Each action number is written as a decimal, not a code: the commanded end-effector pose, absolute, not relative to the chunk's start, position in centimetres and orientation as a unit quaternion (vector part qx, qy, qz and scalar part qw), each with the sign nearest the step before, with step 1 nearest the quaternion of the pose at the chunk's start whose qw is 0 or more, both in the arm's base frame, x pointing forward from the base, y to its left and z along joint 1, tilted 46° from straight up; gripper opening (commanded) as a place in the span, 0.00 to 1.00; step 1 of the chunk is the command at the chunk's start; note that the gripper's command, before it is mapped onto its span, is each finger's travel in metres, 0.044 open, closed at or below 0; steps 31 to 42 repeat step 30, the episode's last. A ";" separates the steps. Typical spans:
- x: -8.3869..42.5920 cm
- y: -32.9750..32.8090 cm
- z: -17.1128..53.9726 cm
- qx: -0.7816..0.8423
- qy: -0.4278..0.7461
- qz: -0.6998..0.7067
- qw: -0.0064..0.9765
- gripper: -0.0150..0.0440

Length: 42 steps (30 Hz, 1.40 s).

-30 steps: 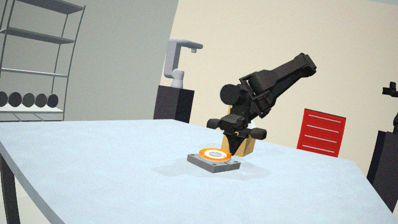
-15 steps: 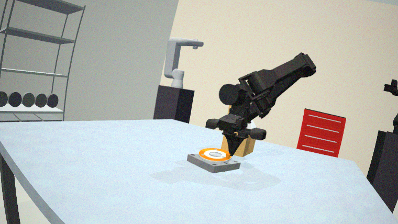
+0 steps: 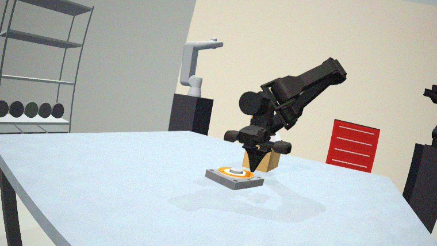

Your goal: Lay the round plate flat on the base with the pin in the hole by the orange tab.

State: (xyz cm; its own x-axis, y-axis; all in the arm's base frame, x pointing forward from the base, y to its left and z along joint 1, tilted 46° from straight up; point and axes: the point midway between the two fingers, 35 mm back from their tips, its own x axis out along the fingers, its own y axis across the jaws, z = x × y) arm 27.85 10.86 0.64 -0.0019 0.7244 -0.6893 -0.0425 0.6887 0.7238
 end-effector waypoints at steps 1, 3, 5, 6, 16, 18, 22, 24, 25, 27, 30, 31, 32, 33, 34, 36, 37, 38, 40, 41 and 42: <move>28.1 10.4 0.9 0.264 0.645 0.291 0.655 0.25; 28.1 9.7 1.5 0.264 0.646 0.291 0.655 0.25; 28.0 9.0 2.2 0.264 0.646 0.290 0.655 0.25; 28.0 8.6 2.6 0.264 0.646 0.290 0.655 0.25; 27.7 7.8 3.0 0.268 0.648 0.290 0.652 0.25; 27.7 7.8 3.0 0.268 0.648 0.290 0.652 0.25; 27.7 7.8 3.0 0.268 0.648 0.290 0.652 0.25; 27.7 7.8 3.0 0.268 0.648 0.290 0.652 0.25; 27.7 7.8 3.0 0.268 0.648 0.290 0.652 0.25; 27.7 7.8 3.0 0.268 0.648 0.290 0.652 0.25; 27.7 7.8 3.0 0.268 0.648 0.290 0.652 0.25; 27.7 7.8 3.0 0.268 0.648 0.290 0.652 0.25; 27.7 7.8 3.0 0.268 0.648 0.290 0.652 0.25; 27.7 7.8 3.0 0.268 0.648 0.290 0.652 0.25; 27.7 7.8 3.0 0.268 0.648 0.290 0.652 0.25; 27.7 7.8 3.0 0.268 0.648 0.290 0.652 0.25; 27.7 7.8 3.0 0.268 0.648 0.290 0.652 0.25; 27.7 7.8 3.0 0.268 0.648 0.290 0.652 0.25; 27.7 7.8 3.0 0.268 0.648 0.290 0.652 0.25; 27.7 7.8 3.0 0.268 0.648 0.290 0.652 0.25; 27.7 7.8 3.0 0.268 0.648 0.290 0.652 0.25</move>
